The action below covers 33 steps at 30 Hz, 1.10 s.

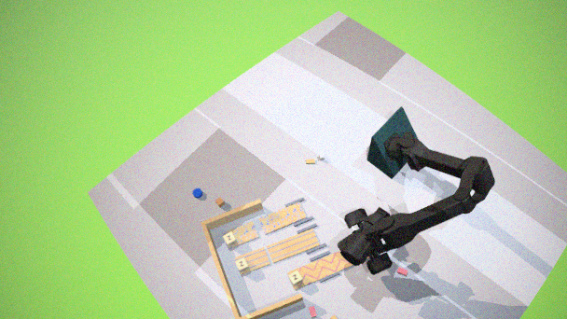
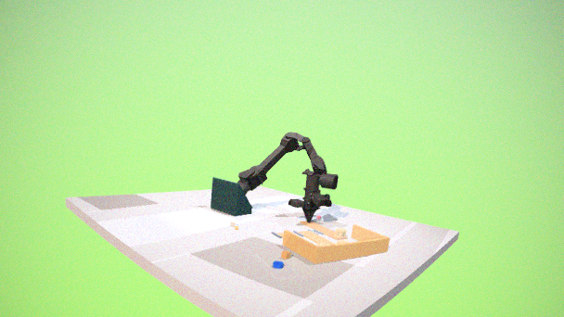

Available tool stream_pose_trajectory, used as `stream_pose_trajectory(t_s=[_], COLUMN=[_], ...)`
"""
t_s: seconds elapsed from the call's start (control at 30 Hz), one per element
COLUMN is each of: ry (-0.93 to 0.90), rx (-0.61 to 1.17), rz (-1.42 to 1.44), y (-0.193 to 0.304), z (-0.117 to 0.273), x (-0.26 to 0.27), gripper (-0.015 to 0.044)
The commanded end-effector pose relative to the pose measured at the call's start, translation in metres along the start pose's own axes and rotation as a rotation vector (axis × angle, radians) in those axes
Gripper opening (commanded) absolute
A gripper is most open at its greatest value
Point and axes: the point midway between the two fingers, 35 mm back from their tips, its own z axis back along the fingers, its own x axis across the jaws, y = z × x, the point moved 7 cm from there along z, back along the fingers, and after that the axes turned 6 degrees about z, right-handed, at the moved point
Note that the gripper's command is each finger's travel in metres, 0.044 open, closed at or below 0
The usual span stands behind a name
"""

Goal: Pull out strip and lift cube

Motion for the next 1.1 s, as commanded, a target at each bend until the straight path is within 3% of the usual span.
stream_pose_trajectory(t_s=[0.0, 0.87, 1.07], ry=[0.004, 0.003, 0.006], rx=[0.021, 0.022, 0.021], rz=[-0.001, -0.002, -0.002], y=[0.011, 0.046, 0.036], z=[-0.005, -0.004, 0.042], x=[0.001, 0.004, 0.005], gripper=[0.0000, 0.0000, 0.0000])
